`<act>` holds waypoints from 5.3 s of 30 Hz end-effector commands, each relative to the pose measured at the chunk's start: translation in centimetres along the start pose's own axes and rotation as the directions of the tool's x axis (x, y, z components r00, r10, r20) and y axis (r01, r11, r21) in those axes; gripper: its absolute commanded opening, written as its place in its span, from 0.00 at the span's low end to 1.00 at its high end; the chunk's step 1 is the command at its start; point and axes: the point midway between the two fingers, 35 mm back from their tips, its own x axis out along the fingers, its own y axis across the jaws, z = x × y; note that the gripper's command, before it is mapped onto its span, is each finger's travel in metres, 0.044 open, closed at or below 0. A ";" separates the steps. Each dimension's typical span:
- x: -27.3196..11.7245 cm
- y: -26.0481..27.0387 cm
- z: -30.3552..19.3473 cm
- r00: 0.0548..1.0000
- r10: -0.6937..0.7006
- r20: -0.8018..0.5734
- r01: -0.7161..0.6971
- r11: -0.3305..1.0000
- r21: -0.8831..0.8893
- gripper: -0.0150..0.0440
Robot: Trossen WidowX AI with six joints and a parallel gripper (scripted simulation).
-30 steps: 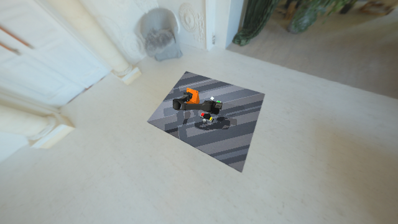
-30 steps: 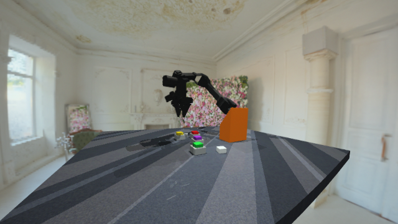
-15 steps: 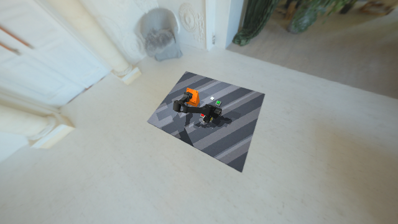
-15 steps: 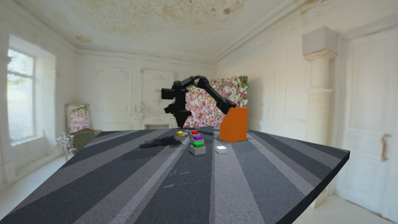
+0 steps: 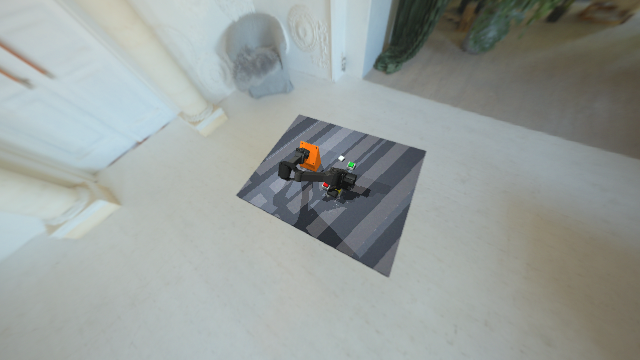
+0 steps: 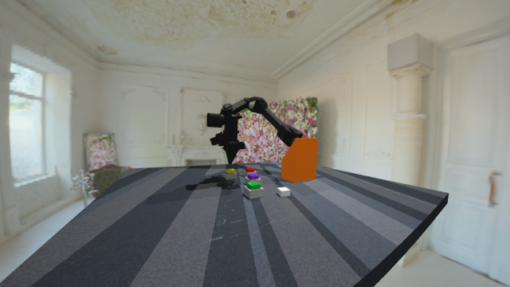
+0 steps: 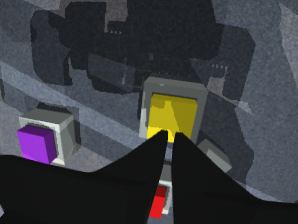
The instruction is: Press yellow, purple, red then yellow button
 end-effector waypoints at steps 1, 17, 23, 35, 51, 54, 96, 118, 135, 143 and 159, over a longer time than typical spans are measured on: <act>0.6 0.0 -0.1 1.000 -0.005 -0.004 0.005 1.000 -0.007 0.29; 3.1 0.0 -0.1 1.000 -0.007 -0.004 0.007 1.000 -0.007 0.29; 3.4 0.0 -0.1 1.000 -0.007 -0.004 0.007 1.000 -0.007 0.29; 3.4 0.0 -0.1 1.000 -0.007 -0.004 0.007 1.000 -0.007 0.29; -5.2 0.2 0.0 1.000 -0.001 -0.004 0.001 1.000 -0.007 0.29; -6.3 0.1 -0.1 1.000 -0.003 -0.004 0.003 1.000 -0.007 0.29; 2.2 12.6 -5.2 1.000 0.000 -0.005 0.000 1.000 -0.008 0.29; 3.4 12.6 -5.2 1.000 -0.002 -0.005 0.002 1.000 -0.008 0.29; -5.2 12.7 -5.1 1.000 0.004 -0.005 -0.004 1.000 -0.009 0.29; -6.4 10.8 -5.4 1.000 0.005 -0.006 -0.005 1.000 -0.010 0.29; -3.1 1.1 -9.1 1.000 0.003 -0.007 -0.003 1.000 -0.012 0.29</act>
